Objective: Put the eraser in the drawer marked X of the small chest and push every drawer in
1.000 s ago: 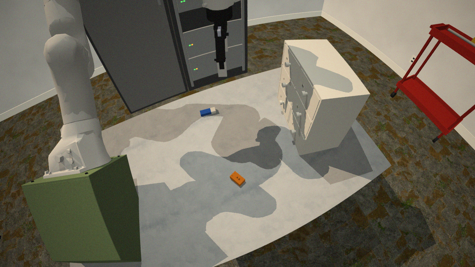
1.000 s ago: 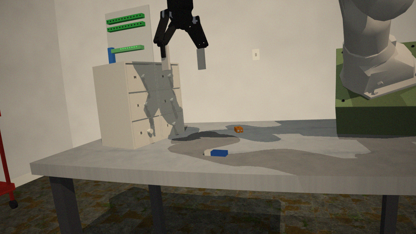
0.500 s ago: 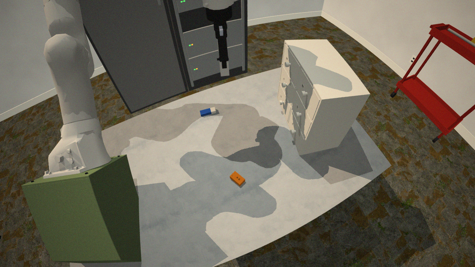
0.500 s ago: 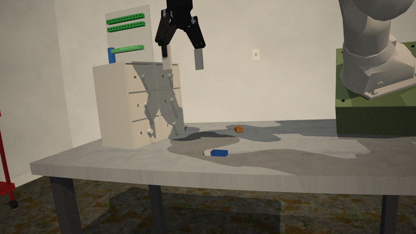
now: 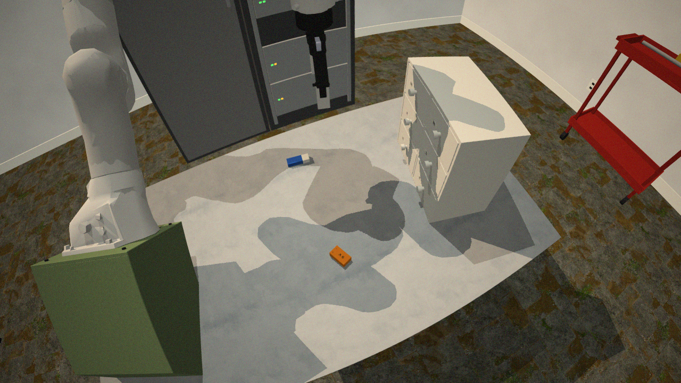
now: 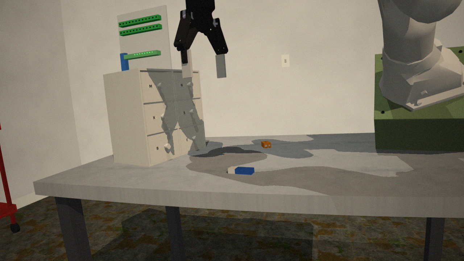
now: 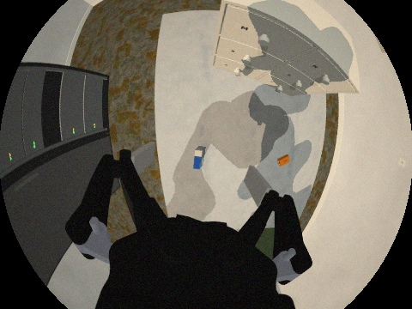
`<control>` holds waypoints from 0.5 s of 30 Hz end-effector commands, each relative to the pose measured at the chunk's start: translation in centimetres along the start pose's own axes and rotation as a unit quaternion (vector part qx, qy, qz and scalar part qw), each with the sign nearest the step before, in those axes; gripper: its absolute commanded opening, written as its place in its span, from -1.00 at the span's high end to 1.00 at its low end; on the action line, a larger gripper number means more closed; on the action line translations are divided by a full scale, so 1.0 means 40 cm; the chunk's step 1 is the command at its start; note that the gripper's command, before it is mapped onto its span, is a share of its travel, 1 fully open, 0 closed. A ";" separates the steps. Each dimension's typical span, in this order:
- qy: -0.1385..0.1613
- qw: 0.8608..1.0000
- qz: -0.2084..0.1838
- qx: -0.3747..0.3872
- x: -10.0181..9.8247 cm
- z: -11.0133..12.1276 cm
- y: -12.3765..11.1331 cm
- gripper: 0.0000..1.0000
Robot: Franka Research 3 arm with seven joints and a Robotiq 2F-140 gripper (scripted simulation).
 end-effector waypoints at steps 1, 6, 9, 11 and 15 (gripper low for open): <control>-0.001 1.000 0.000 -0.008 0.000 0.000 0.000 -1.00; -0.015 1.000 -0.012 0.007 0.012 0.015 -0.014 -1.00; -0.034 0.999 -0.027 0.025 0.025 0.033 -0.031 -1.00; -0.047 0.998 -0.036 0.037 0.033 0.046 -0.042 -1.00; -0.106 0.988 -0.071 0.088 0.063 0.100 -0.089 -1.00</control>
Point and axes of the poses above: the point where the finger pads meet when closed, its own x axis out along the fingers, its own z axis across the jaws, y = z × x, the point moved 6 cm from there along -x, back along the fingers, and after that the axes turned 2 degrees about x, right-handed, at the moved point
